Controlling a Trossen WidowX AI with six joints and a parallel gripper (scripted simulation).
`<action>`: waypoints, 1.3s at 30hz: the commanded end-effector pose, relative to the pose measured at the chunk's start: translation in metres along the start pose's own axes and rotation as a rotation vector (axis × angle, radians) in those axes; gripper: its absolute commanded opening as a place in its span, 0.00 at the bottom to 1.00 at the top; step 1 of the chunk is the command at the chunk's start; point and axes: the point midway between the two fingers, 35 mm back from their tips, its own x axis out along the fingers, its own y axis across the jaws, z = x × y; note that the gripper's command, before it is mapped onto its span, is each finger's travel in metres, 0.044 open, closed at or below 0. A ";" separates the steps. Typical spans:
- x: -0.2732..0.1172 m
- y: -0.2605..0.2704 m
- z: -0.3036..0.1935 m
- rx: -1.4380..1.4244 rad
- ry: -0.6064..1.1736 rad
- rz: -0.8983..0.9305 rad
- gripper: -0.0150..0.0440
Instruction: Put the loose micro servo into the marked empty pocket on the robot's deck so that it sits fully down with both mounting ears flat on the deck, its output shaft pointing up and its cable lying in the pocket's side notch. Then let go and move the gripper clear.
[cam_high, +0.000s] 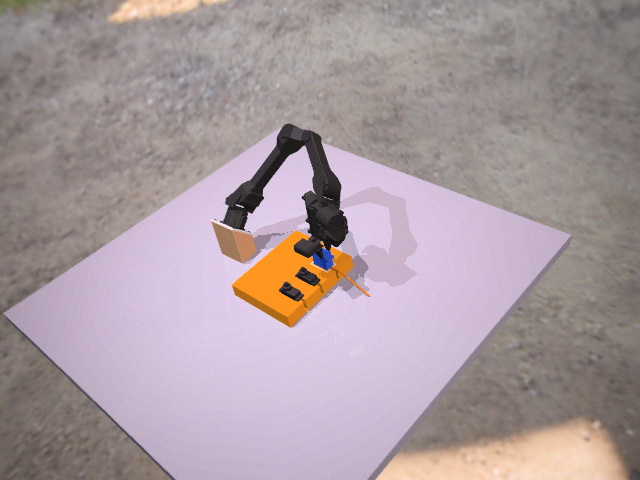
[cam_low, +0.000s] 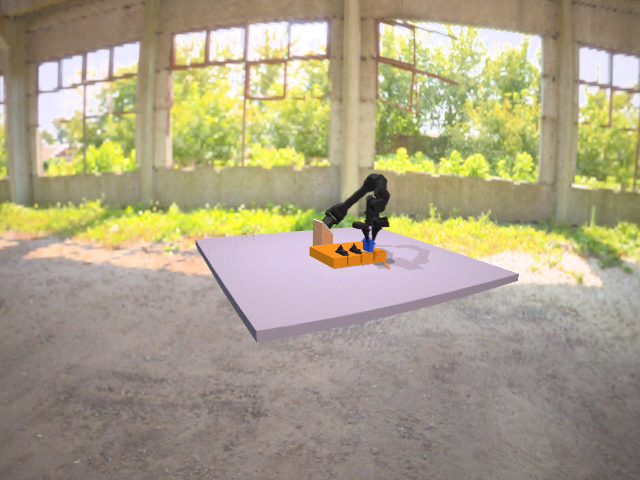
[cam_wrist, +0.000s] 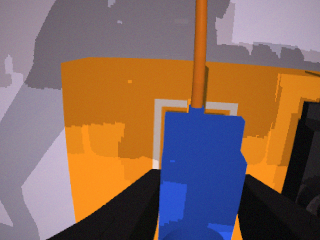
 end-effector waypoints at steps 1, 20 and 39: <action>0.005 0.001 -0.001 -0.002 0.006 0.006 0.25; 0.018 0.001 -0.001 -0.002 0.006 0.006 0.25; 0.030 0.001 -0.001 -0.002 0.006 0.007 0.25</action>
